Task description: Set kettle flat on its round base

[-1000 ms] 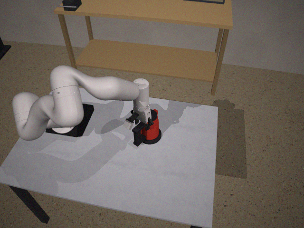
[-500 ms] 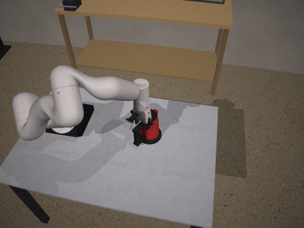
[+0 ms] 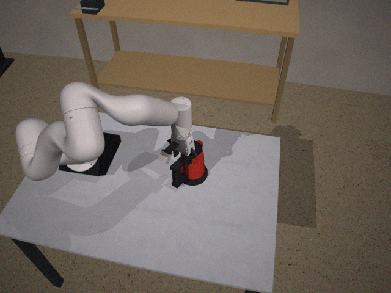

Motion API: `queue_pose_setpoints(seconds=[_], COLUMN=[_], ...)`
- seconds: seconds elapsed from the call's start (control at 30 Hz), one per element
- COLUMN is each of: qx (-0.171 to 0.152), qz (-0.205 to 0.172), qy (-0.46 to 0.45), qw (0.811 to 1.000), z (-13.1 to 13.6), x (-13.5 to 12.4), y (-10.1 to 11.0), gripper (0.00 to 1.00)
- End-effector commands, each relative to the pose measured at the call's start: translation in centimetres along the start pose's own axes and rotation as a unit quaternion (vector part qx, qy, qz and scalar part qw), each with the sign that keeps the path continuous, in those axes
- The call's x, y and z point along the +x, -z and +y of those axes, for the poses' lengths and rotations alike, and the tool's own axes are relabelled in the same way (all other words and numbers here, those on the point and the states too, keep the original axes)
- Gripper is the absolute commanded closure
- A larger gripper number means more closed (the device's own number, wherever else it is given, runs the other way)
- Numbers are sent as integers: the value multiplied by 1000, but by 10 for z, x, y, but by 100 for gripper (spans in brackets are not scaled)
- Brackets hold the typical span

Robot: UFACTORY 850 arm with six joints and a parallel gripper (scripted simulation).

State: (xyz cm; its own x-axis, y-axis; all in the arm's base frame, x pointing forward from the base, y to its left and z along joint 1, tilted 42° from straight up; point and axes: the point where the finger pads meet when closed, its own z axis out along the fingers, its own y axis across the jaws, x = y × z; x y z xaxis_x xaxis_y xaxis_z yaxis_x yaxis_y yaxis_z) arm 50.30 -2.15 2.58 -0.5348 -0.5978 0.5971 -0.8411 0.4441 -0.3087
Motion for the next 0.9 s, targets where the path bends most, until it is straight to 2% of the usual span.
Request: queue_pose_setpoints(seconds=[0.0, 0.1, 0.4, 0.47, 0.63, 0.87], qx=[0, 0, 0, 0, 0, 0], qz=[0, 0, 0, 0, 0, 0], qy=[0, 0, 0, 0, 0, 0], qw=[1000, 1000, 1000, 1000, 1000, 1000], z=[0, 0, 0, 0, 0, 0], x=[0, 0, 0, 0, 0, 0], y=[28, 54, 113, 113, 138, 142], gripper=[19, 19, 19, 19, 19, 19])
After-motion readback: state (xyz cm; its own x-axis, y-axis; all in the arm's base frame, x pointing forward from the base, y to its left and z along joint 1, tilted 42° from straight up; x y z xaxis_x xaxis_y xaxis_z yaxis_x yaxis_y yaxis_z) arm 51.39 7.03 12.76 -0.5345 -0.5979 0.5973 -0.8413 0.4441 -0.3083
